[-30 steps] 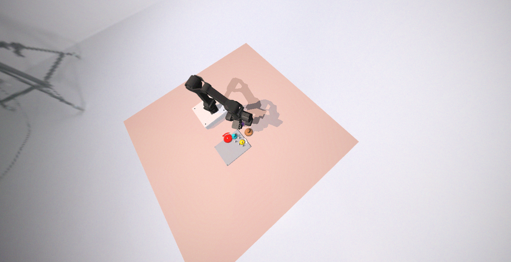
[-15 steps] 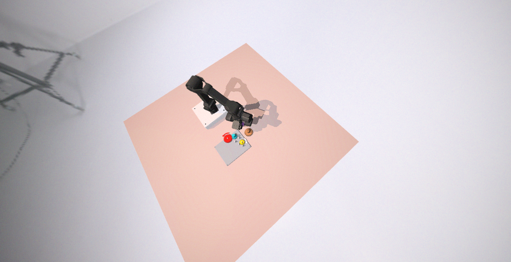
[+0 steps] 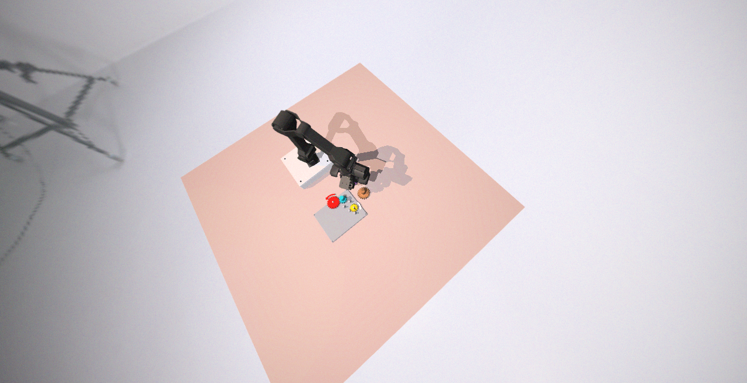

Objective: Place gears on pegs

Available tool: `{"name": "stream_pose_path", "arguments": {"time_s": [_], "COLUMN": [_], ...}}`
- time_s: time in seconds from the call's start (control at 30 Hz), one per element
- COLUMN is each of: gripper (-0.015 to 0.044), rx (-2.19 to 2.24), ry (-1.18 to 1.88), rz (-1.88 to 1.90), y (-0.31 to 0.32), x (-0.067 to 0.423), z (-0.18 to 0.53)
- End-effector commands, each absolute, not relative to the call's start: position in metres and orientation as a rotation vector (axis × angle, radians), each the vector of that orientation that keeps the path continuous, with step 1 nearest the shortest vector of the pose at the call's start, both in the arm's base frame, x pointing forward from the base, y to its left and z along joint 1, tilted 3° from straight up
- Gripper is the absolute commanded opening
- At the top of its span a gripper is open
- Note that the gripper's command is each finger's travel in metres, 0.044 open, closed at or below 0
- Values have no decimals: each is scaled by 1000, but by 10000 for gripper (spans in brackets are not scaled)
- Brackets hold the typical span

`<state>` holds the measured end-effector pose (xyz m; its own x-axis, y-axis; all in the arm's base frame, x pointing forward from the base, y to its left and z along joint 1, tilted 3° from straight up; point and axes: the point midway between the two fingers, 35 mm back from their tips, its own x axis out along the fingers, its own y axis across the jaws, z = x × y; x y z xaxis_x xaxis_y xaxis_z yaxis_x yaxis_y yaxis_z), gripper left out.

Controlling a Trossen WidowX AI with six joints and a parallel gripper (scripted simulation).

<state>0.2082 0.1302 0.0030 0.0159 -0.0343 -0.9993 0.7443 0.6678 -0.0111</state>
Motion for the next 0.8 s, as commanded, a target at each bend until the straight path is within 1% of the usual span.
{"name": "stream_pose_path", "arguments": {"time_s": [0.0,0.03,0.77], "gripper": [6,0,0], "rx": [633,633,628], "ry": [1445,1445,1437], "rz": [-675,-675,-659], "y": [130,130,139], "x": [208,208,218], "z": [2,2,52]}}
